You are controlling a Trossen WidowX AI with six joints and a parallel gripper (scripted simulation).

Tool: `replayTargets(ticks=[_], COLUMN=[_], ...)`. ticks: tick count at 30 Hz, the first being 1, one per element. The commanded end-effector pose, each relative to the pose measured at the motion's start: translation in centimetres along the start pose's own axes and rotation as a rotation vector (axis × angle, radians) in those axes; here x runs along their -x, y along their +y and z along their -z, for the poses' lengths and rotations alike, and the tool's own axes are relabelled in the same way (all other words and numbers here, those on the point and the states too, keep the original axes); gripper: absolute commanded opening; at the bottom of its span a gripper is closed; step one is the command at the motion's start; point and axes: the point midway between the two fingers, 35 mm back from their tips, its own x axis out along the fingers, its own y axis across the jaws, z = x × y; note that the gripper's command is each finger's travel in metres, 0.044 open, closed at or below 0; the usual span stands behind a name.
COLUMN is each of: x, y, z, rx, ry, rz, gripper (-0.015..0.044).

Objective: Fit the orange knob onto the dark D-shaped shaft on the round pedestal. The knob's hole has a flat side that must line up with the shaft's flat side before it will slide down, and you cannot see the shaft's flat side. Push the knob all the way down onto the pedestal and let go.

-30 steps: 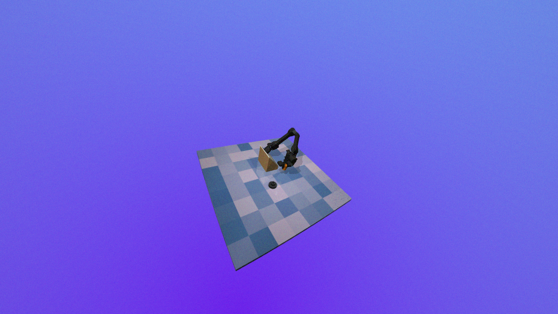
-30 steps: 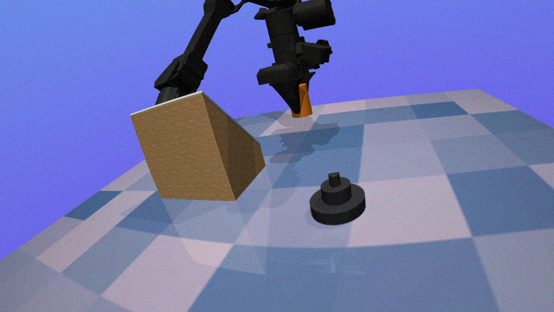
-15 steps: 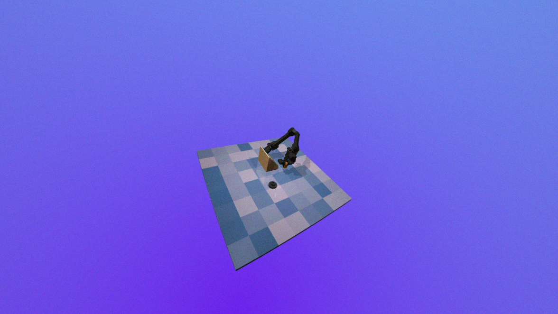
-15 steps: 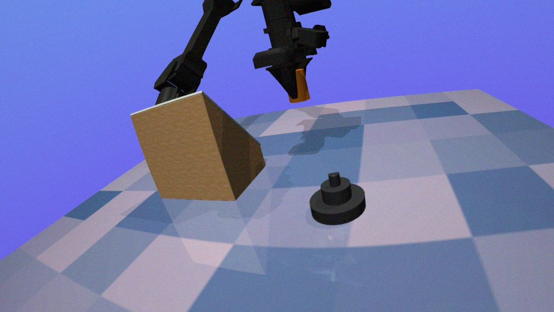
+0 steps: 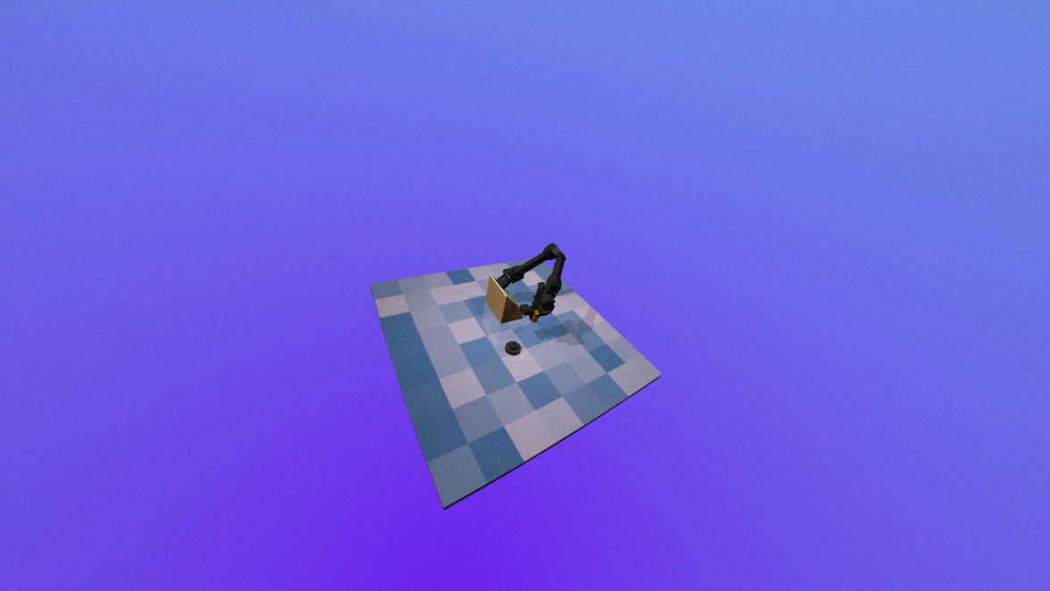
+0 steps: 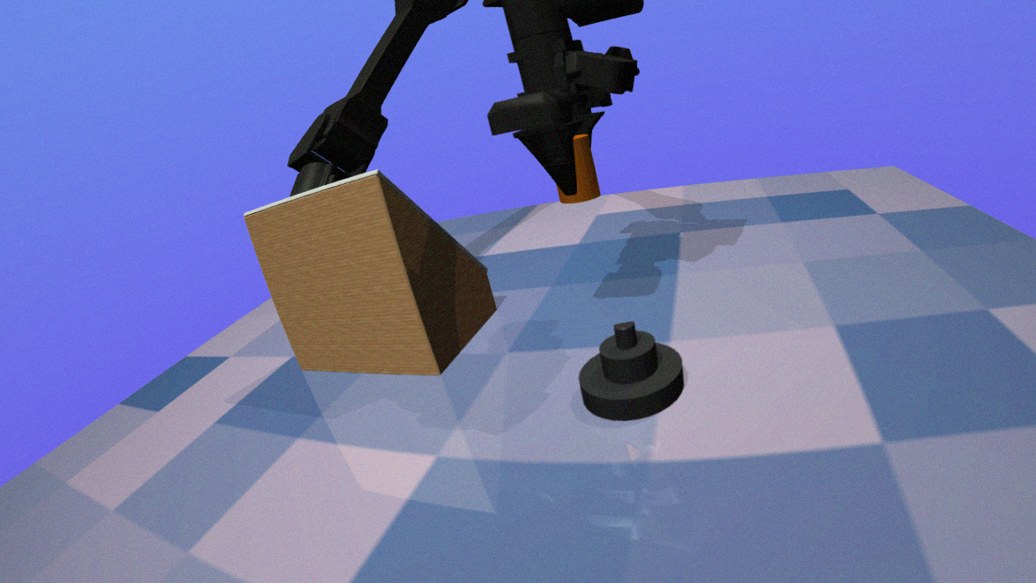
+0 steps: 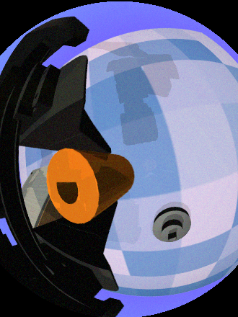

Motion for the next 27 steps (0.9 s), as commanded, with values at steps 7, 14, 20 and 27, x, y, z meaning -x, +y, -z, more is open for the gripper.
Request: replayTargets(ticks=[7, 14, 20, 27], x=[-0.4, -0.9, -1.4, -2.1], y=[-2.4, -4.2, -5.8, -7.7], z=[-1.9, -3.0, -3.8, -4.6], rx=[0.007, 0.007, 0.008, 0.008], ry=[-0.009, -0.01, -0.01, -0.011], rz=[0.006, 0.007, 0.007, 0.007], gripper=[0.0, 0.0, 0.0, 0.0])
